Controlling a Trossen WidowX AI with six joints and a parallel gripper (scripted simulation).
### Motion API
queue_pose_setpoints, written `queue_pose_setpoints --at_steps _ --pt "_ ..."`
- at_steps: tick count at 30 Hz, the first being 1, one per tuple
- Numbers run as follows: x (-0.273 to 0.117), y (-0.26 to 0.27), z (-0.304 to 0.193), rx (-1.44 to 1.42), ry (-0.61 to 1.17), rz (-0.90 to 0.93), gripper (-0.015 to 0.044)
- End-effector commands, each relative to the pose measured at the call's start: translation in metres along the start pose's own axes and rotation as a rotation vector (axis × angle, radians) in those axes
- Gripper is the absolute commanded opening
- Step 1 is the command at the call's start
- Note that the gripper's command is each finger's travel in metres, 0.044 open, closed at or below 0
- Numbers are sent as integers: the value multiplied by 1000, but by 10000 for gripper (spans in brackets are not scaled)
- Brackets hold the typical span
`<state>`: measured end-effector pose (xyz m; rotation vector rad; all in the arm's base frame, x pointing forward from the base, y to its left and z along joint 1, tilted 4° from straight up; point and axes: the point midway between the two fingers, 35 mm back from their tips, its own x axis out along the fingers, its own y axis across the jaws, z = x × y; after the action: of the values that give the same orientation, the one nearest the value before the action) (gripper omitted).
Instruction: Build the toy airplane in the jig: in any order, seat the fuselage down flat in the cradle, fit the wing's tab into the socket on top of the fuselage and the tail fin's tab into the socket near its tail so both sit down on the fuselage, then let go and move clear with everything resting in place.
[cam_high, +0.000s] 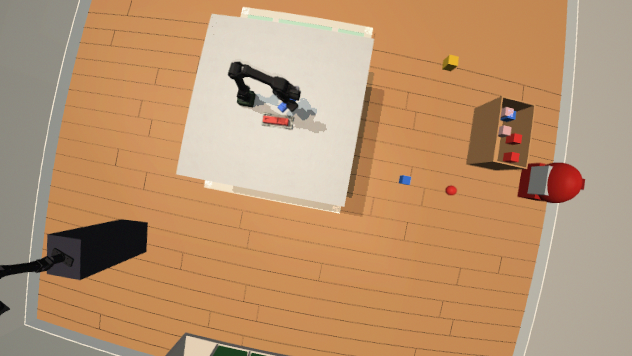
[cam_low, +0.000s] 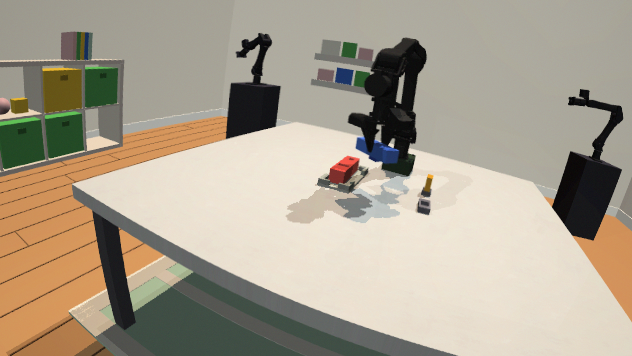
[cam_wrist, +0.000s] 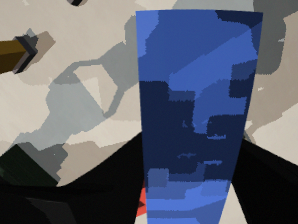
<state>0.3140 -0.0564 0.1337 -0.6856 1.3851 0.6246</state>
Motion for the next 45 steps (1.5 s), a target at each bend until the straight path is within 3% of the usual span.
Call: queue_pose_setpoints --at_steps 1,35,42,45 --pt "0 -2 -12 -72 -6 -5 0" --pt "18 -15 -115 -672 7 -12 0" --pt "18 -14 -115 -672 7 -12 184" --pt "18 -14 -115 -672 7 -12 195"
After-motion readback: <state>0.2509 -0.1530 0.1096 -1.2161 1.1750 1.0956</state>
